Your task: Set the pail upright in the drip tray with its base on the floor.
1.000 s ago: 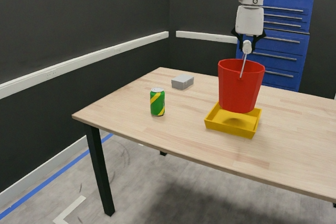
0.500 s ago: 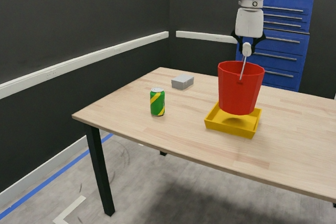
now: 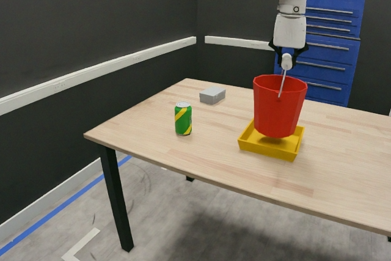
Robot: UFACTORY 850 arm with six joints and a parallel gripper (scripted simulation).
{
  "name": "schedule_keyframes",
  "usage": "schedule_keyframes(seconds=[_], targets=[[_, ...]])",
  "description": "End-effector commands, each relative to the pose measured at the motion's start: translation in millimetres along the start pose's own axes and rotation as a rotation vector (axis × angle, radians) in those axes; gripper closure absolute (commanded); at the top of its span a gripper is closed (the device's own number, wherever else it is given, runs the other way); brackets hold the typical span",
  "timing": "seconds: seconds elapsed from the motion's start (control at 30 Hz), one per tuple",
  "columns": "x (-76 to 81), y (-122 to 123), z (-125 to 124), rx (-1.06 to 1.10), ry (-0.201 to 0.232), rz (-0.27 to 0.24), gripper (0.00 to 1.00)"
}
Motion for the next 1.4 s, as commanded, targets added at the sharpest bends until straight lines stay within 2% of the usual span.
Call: schedule_keyframes(seconds=[0.0, 1.37], targets=[[-2.7, -0.1, -0.5, 0.001, -0.001, 0.001, 1.0], [-47.2, -0.1, -0.6, 0.001, -0.001, 0.001, 1.0]])
Point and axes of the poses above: the point where the finger pads meet when closed, its own x axis back along the fingers, its own z axis across the jaws, y = z × x, the point moved 6 cm from there along x, back along the fingers, and after that the axes turned 6 degrees about x, right-handed, at the moved point
